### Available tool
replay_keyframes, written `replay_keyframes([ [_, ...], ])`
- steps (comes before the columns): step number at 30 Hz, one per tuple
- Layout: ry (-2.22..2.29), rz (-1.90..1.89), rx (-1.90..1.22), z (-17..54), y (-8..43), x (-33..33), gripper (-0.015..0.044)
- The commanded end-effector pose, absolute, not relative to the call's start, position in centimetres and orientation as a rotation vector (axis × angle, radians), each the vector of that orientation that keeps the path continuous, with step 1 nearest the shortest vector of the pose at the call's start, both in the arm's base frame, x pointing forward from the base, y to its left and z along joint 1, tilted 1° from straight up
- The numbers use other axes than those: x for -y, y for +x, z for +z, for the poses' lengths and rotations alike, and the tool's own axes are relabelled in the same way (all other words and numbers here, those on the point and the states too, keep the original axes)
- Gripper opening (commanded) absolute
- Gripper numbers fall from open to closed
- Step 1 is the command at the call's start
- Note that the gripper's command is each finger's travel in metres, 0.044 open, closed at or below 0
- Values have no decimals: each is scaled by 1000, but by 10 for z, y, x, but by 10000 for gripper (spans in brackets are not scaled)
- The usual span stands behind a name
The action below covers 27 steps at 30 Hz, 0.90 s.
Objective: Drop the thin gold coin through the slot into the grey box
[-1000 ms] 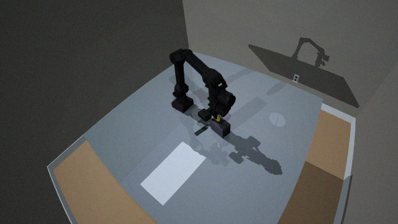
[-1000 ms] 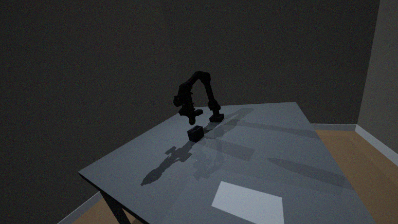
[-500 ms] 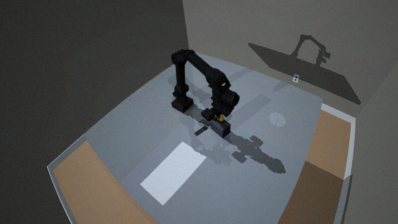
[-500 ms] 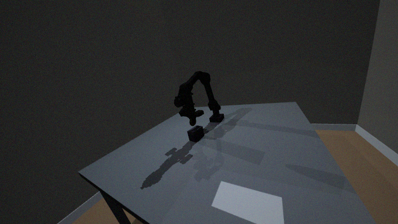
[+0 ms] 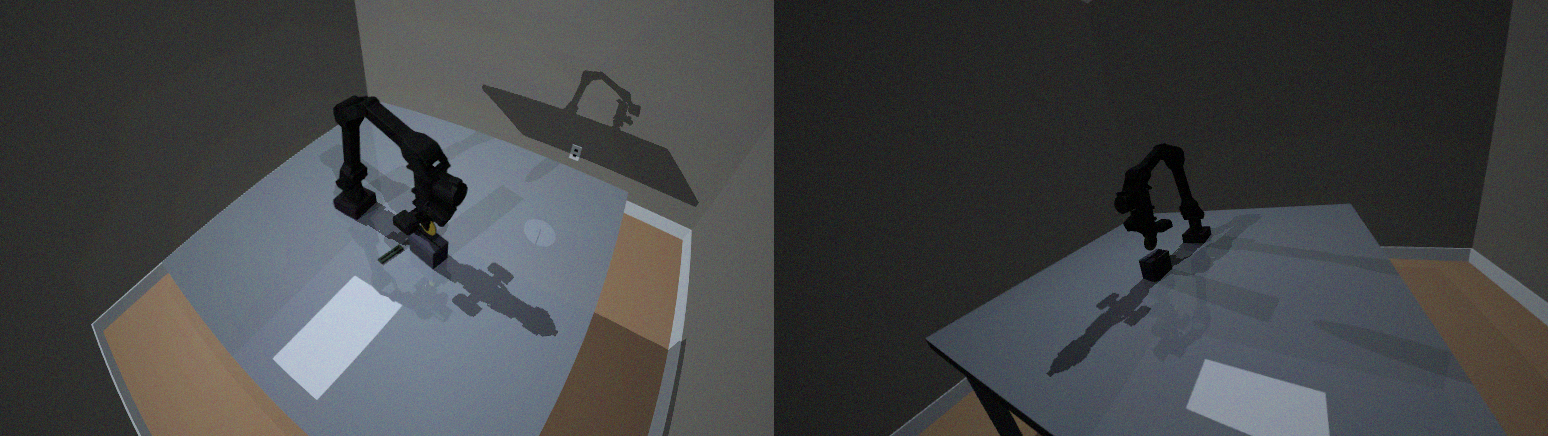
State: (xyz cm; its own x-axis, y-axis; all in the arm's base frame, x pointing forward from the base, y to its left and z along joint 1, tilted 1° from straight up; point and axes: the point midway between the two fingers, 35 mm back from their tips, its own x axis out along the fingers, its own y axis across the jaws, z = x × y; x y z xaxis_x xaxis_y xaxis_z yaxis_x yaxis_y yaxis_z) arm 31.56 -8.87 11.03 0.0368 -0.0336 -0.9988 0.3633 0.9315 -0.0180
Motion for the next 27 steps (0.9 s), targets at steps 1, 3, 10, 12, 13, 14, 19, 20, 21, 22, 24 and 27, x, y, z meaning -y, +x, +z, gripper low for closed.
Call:
replay_keyframes([
  [1, 275, -315, -1514, 106, 319, 86, 0],
  [3, 277, -316, -1513, 105, 320, 86, 0],
  [10, 277, -316, -1513, 105, 319, 88, 0],
  [12, 276, -315, -1514, 105, 318, 88, 0],
  [13, 275, -315, -1514, 105, 318, 88, 0],
  [14, 275, -314, -1514, 106, 317, 88, 0],
  [19, 267, -307, -1515, 107, 315, 88, 0],
  [20, 267, -306, -1515, 108, 315, 88, 0],
  [21, 266, -306, -1515, 108, 315, 87, 0],
  [22, 266, -306, -1515, 109, 315, 87, 0],
  [24, 266, -306, -1515, 110, 315, 87, 0],
  [27, 268, -308, -1515, 110, 316, 87, 0],
])
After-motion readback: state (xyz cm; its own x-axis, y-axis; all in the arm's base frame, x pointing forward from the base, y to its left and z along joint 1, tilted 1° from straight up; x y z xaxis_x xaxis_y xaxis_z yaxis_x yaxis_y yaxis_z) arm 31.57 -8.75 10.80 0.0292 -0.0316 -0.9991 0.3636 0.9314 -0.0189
